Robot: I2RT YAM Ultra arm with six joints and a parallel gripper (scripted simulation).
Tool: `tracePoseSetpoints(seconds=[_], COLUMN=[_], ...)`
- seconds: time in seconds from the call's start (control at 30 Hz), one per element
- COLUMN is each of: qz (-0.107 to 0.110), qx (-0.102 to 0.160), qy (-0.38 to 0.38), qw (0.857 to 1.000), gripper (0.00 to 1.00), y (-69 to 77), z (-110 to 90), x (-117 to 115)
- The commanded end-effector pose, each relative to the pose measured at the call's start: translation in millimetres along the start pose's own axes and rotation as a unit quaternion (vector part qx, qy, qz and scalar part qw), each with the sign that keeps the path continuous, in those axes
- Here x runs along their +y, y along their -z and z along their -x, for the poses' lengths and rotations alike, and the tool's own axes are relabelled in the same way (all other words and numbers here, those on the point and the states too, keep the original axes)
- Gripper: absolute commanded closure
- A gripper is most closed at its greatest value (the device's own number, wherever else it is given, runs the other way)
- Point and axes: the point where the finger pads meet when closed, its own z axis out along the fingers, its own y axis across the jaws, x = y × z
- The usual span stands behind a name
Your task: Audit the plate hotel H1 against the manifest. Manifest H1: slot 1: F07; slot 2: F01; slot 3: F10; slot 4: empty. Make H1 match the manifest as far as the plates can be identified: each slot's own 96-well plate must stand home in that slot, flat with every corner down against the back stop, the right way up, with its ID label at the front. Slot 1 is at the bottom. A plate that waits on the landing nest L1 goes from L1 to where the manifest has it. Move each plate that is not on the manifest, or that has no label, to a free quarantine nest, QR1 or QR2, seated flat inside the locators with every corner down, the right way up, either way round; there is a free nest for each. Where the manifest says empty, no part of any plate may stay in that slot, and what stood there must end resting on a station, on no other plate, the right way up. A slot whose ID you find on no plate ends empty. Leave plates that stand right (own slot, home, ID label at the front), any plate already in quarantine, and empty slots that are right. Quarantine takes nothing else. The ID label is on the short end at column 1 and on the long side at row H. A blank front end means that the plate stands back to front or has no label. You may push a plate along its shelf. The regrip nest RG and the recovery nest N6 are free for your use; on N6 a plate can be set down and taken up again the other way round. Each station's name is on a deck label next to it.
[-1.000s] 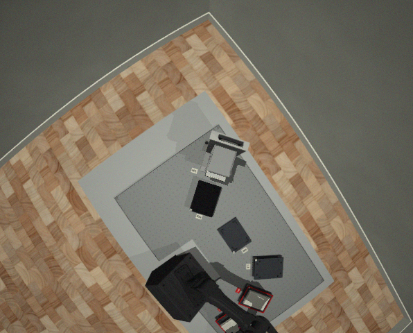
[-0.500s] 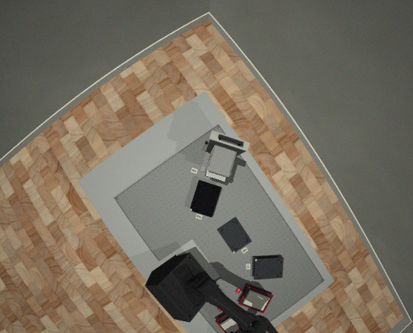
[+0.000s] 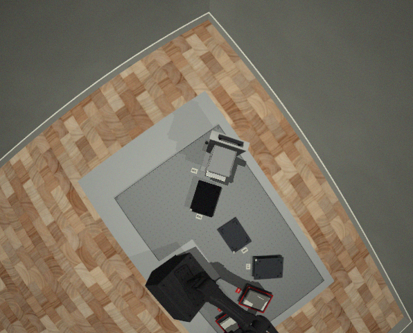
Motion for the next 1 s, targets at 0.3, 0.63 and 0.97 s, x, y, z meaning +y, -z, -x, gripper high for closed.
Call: tracePoseSetpoints(seconds=[0.3, 0.63, 0.97], qz=[0.0, 0.0, 0.0], qx=[-0.008, -0.008, -0.008], qy=[0.0, 0.0, 0.0], qw=[1.0, 1.0, 1.0], gripper=[0.14, 0.14, 0.0], y=[-1.7, -8.3, -9.3], z=[4, 4, 4], x=[0, 0, 0])
